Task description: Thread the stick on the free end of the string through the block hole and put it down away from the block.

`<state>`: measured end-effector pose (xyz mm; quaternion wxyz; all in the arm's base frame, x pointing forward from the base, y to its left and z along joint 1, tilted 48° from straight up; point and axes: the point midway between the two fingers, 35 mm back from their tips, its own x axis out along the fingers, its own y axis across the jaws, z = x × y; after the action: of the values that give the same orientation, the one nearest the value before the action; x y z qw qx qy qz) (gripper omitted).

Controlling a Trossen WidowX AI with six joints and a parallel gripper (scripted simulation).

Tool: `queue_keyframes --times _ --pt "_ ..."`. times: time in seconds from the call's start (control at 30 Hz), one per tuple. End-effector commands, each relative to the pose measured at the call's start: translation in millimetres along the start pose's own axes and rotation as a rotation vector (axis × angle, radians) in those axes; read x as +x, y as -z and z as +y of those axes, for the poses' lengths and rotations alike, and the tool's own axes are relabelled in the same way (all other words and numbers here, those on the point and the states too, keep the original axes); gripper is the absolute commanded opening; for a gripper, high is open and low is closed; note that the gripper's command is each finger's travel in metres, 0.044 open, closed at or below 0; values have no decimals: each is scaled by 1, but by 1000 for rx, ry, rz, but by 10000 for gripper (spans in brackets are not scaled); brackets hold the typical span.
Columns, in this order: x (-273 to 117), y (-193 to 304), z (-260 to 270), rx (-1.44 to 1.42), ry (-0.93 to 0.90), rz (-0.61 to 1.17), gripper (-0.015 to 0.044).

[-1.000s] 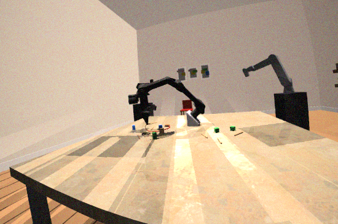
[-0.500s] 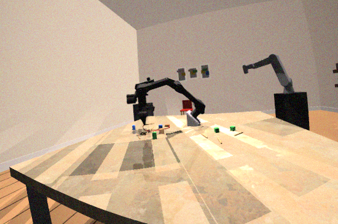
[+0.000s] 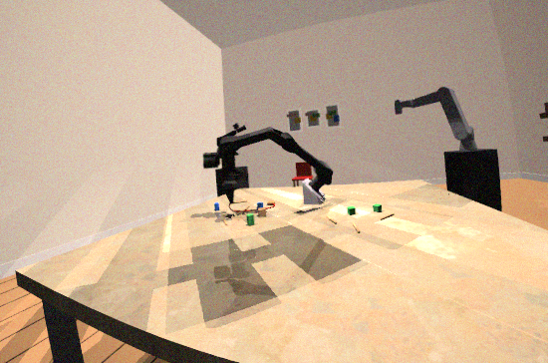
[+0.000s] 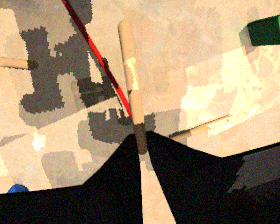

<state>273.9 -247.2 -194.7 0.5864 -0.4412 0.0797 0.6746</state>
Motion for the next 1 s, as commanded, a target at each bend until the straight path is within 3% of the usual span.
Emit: queue_keyframes --times 0.0,0.97 --pt "1 2 -1 -95 4 5 0" --pt "7 0 -7 -980 -2 7 0"
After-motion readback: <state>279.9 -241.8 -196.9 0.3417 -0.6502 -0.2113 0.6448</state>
